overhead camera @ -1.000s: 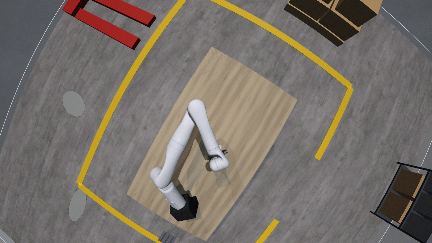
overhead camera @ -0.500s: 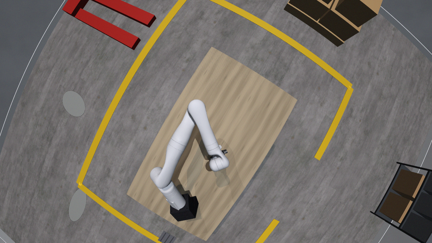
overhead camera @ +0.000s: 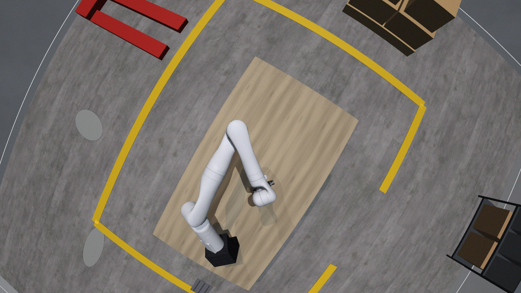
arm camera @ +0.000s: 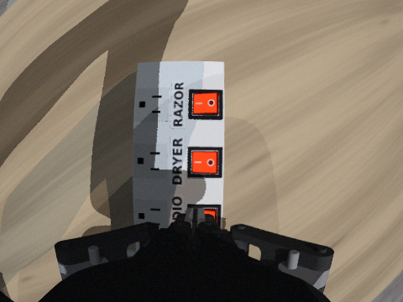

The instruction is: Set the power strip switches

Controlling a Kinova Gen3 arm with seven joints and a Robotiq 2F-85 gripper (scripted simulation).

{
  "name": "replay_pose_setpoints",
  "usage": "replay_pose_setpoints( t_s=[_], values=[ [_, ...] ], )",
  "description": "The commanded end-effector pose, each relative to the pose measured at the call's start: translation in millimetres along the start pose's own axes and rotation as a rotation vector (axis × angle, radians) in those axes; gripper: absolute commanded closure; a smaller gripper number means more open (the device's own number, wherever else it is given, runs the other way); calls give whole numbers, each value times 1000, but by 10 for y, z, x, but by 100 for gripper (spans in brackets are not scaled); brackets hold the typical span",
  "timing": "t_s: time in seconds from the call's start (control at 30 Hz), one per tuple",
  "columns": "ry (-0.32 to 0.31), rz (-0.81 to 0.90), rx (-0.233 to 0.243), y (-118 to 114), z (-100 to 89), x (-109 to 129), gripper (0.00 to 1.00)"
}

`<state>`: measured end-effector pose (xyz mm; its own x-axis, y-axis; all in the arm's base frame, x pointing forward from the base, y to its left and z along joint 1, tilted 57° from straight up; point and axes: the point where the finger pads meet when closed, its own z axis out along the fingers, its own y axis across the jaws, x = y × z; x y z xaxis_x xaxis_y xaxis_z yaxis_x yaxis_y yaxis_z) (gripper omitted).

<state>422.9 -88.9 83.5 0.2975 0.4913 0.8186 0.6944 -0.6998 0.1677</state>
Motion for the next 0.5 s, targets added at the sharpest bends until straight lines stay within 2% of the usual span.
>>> replay_pose_setpoints(
  t_s=[0.0, 0.27, 0.47],
  values=[
    [0, -1, -1, 7, 2, 0, 100],
    [0, -1, -1, 7, -57, 0, 100],
    [0, -1, -1, 7, -221, 0, 100]
  ],
)
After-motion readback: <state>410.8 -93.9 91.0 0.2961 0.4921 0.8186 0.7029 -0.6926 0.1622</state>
